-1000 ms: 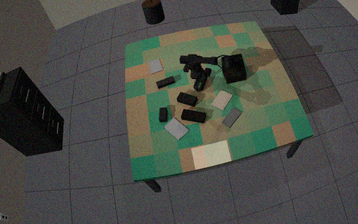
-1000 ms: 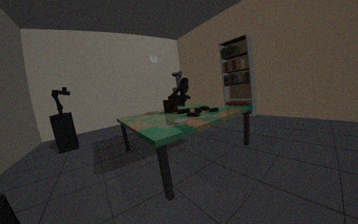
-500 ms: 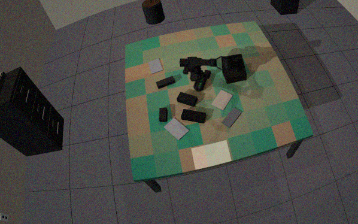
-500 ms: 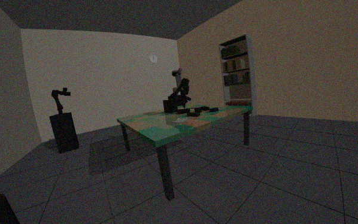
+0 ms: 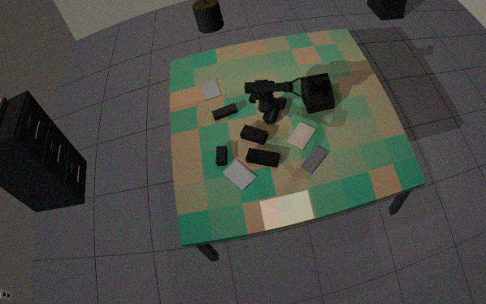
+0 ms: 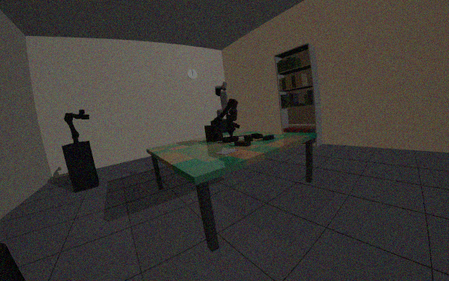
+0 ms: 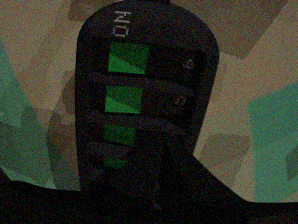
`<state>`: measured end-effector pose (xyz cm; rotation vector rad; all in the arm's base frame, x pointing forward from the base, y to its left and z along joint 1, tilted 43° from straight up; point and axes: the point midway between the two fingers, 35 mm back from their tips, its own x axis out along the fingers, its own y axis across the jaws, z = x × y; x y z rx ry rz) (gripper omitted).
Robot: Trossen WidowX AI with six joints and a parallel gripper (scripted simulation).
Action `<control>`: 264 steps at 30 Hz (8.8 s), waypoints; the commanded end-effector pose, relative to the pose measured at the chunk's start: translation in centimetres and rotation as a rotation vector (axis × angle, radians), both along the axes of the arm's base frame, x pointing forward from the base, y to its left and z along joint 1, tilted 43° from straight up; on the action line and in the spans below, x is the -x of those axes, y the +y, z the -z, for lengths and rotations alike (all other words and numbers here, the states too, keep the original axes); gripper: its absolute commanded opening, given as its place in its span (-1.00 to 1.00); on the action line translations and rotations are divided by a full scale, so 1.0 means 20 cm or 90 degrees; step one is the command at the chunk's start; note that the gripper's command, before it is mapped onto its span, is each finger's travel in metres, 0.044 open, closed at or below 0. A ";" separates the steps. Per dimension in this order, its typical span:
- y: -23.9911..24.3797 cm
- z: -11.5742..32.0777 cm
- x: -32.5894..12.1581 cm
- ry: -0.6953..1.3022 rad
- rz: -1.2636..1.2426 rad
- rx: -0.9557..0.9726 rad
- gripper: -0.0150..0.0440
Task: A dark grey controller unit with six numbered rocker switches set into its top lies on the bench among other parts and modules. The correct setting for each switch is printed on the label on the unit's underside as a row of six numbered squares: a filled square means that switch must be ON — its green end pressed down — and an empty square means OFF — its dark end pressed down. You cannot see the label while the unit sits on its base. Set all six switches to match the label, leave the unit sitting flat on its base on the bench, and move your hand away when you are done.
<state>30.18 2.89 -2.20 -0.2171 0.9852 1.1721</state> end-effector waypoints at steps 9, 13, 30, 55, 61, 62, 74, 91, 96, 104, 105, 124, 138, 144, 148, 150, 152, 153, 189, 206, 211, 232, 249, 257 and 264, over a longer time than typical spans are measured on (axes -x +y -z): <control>0.01 0.01 0.01 0.007 0.003 -0.006 -0.49; 0.00 0.00 0.01 0.005 0.000 -0.002 -0.49; -0.04 -0.24 0.06 0.008 0.003 -0.006 -0.49; 0.08 -0.12 0.05 0.008 0.003 -0.006 -0.49; 0.10 -0.10 0.05 0.008 0.003 -0.006 -0.49; 0.11 -0.09 0.05 0.008 0.003 -0.006 -0.49; 0.12 -0.08 0.05 0.008 0.003 -0.006 -0.49; -0.02 -0.27 0.04 0.008 0.003 -0.006 -0.49; 0.03 -0.31 0.00 0.008 0.003 -0.007 -0.49; 0.06 -0.27 0.00 0.008 0.003 -0.006 -0.49; 0.06 -0.27 0.00 0.008 0.003 -0.006 -0.49; 0.16 -0.17 -0.01 0.007 0.003 -0.007 -0.49; 0.18 -0.14 -0.01 0.007 0.003 -0.007 -0.49; 0.17 -0.15 -0.01 0.004 0.000 -0.005 -0.49; 0.03 -0.30 0.00 0.007 0.003 -0.006 -0.49; 0.03 -0.31 0.00 0.008 0.003 -0.006 -0.49; 0.03 -0.31 0.00 0.008 0.003 -0.006 -0.49; 0.03 -0.31 0.00 0.008 0.003 -0.006 -0.49; 0.03 -0.12 0.28 0.007 0.000 -0.006 -0.49; -0.15 -0.30 0.28 0.009 -0.004 -0.002 0.22; -0.15 -0.30 0.28 0.009 -0.004 -0.001 0.67; -0.15 -0.30 0.28 0.009 -0.004 -0.001 -0.49; -0.14 -0.30 0.28 0.012 0.000 -0.006 0.75; -0.21 -0.37 0.27 0.012 0.003 -0.002 0.73; -0.42 -0.59 0.30 0.013 0.000 -0.005 0.11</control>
